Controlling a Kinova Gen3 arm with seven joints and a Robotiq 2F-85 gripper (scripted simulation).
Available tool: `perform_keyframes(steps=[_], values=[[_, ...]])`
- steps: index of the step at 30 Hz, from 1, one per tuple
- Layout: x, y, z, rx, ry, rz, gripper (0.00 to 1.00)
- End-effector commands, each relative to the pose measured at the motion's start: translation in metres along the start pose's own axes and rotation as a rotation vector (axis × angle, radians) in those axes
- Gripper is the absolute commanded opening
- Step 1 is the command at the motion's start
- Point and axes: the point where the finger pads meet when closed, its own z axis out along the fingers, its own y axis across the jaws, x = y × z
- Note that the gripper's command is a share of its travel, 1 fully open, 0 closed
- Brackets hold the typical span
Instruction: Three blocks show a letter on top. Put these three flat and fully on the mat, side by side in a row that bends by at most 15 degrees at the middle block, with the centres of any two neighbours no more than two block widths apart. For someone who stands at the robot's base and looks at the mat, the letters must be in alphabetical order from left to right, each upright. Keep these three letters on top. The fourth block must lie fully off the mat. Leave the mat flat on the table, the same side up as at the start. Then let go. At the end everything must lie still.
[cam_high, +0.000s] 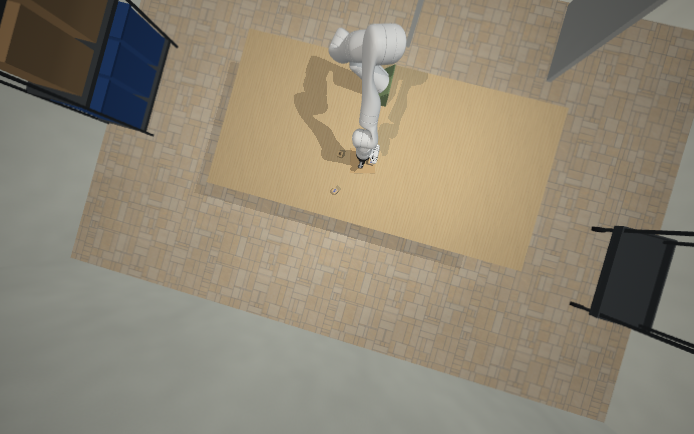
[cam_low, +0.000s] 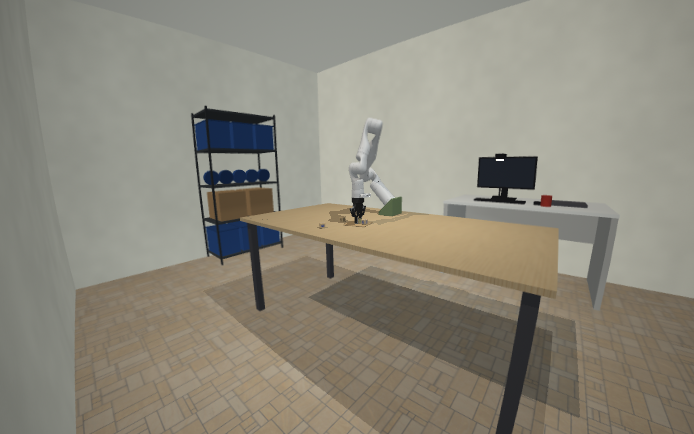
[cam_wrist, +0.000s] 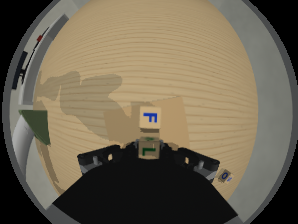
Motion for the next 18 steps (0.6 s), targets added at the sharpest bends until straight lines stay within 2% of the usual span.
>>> perform_keyframes(steps=[1,5,9,13,18], values=[[0.0003,0.0004,-0.0006,-0.001,0.001,0.0,0.26],[0.0003,0.0004,-0.0006,-0.001,0.001,0.0,0.34],[0.0003,0.0004,-0.0006,-0.001,0.001,0.0,0.34],[0.0003,0.0004,-0.0006,-0.001,0.001,0.0,0.42],[0.0003,0.0004,-0.0006,-0.001,0.001,0.0,0.46]])
